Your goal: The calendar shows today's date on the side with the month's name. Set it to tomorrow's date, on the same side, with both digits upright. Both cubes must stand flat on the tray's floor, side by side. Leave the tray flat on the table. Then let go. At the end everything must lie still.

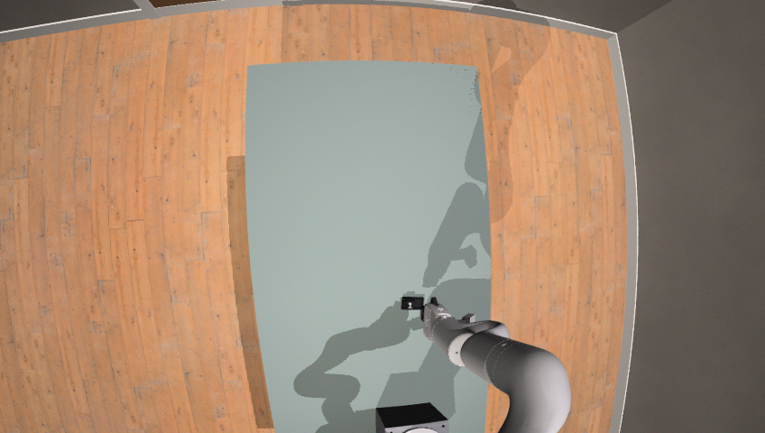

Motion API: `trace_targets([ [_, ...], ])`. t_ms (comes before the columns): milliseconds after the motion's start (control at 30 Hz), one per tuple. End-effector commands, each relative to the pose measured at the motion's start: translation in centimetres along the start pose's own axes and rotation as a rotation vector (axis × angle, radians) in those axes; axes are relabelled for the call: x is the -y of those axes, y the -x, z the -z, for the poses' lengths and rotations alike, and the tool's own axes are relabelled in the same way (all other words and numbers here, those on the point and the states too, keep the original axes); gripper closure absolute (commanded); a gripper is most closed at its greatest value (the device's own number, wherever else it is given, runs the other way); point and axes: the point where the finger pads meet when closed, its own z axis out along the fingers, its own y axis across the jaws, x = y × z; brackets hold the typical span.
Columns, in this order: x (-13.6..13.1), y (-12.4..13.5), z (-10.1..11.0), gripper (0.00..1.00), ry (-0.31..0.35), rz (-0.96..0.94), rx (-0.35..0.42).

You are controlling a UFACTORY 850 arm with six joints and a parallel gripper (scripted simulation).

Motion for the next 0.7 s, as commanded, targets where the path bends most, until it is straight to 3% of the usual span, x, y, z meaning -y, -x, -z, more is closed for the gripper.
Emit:
trace_targets([
  [0,0.1,0.3,0.0,0.73,-0.002,0.073,-0.002],
  [333,0.3,1.5,-0.1,0.73,-0.001,0.422,-0.003],
  [433,0.3,1.5,-0.1,0.73,-0.001,0.429,-0.003],
  [667,0.5,2.5,-0.2,0.73,-0.001,0.709,-0.003],
])
